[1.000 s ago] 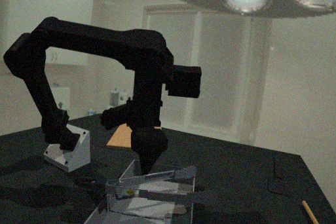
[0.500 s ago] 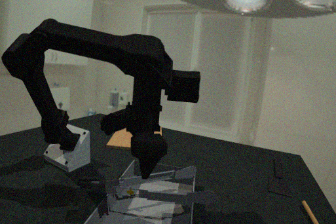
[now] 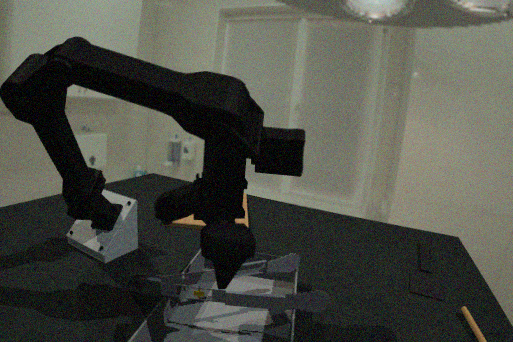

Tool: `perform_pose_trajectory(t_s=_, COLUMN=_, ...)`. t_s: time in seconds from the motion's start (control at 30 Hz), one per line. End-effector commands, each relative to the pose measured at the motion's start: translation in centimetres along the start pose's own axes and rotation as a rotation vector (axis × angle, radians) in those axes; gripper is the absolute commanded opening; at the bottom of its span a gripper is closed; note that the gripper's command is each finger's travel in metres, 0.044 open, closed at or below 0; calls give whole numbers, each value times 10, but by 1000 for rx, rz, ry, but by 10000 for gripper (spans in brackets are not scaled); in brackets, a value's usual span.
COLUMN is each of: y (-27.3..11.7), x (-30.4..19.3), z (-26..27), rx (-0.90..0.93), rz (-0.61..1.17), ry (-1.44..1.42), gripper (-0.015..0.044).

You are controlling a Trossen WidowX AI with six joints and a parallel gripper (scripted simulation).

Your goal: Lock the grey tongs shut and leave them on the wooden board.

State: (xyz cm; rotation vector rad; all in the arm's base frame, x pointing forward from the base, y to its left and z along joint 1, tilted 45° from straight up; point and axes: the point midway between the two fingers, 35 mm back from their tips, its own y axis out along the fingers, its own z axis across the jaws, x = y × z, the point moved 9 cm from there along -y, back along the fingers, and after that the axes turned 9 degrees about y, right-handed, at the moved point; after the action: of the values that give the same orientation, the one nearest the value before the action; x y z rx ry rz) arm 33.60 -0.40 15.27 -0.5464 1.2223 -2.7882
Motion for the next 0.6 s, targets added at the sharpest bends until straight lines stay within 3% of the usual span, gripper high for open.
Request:
perform_pose_trajectory(t_s=0.0, y=8, x=1, z=-1, rx=2, rz=-8, ry=-7, gripper=440)
perform_pose_trajectory(t_s=0.57, y=36, x=2, z=0, rx=4, rz=-9, ry=-7, gripper=440)
